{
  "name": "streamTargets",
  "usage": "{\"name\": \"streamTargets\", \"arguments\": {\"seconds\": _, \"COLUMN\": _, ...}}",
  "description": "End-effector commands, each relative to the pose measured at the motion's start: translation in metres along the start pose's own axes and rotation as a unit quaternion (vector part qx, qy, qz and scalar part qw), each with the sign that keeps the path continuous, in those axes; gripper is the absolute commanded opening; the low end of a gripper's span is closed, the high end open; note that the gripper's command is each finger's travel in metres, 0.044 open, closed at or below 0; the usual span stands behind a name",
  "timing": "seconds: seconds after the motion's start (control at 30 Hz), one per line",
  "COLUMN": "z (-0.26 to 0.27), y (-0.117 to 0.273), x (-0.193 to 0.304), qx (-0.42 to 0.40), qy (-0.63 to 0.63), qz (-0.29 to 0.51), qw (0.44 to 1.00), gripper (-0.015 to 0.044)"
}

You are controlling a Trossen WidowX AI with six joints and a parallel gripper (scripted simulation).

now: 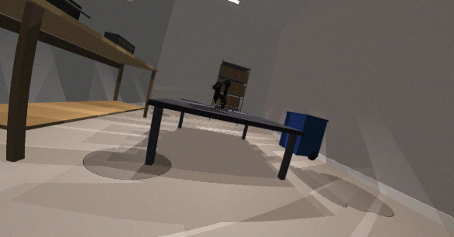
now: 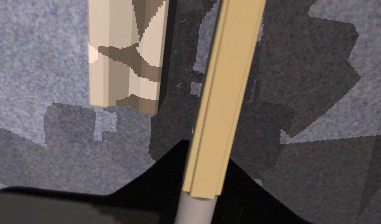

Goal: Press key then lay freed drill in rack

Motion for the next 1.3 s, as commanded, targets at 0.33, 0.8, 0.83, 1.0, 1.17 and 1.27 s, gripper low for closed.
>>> {"name": "streamTargets", "arguments": {"seconds": 0.33, "z": 0.027, "y": -0.002, "x": 0.009, "qx": 0.002, "qy": 0.002, "qz": -0.001, "qw": 1.000, "gripper": 0.0000}}
{"name": "streamTargets", "arguments": {"seconds": 0.8, "z": 0.044, "y": -0.008, "x": 0.015, "qx": 0.001, "qy": 0.002, "qz": -0.001, "qw": 1.000, "gripper": 0.0000}}
{"name": "streamTargets", "arguments": {"seconds": 0.83, "z": 0.043, "y": -0.011, "x": 0.015, "qx": 0.001, "qy": 0.002, "qz": -0.001, "qw": 1.000, "gripper": 0.0000}}
{"name": "streamTargets", "arguments": {"seconds": 1.0, "z": 0.044, "y": -0.020, "x": 0.015, "qx": 0.001, "qy": 0.002, "qz": -0.001, "qw": 1.000, "gripper": 0.0000}}
{"name": "streamTargets", "arguments": {"seconds": 1.17, "z": 0.045, "y": -0.028, "x": 0.014, "qx": 0.001, "qy": 0.002, "qz": -0.001, "qw": 1.000, "gripper": 0.0000}}
{"name": "streamTargets", "arguments": {"seconds": 1.27, "z": 0.044, "y": -0.029, "x": 0.014, "qx": 0.001, "qy": 0.002, "qz": -0.001, "qw": 1.000, "gripper": 0.0000}}
Point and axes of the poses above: the point midway between the two fingers, 35 mm back from their tips, its own y axis back along the fingers, its own z axis across the jaws, x = y × z, the point moved 3 cm from there along y, back along the fingers, and after that the axes turned 9 degrees about -y, right-handed, at the moved point
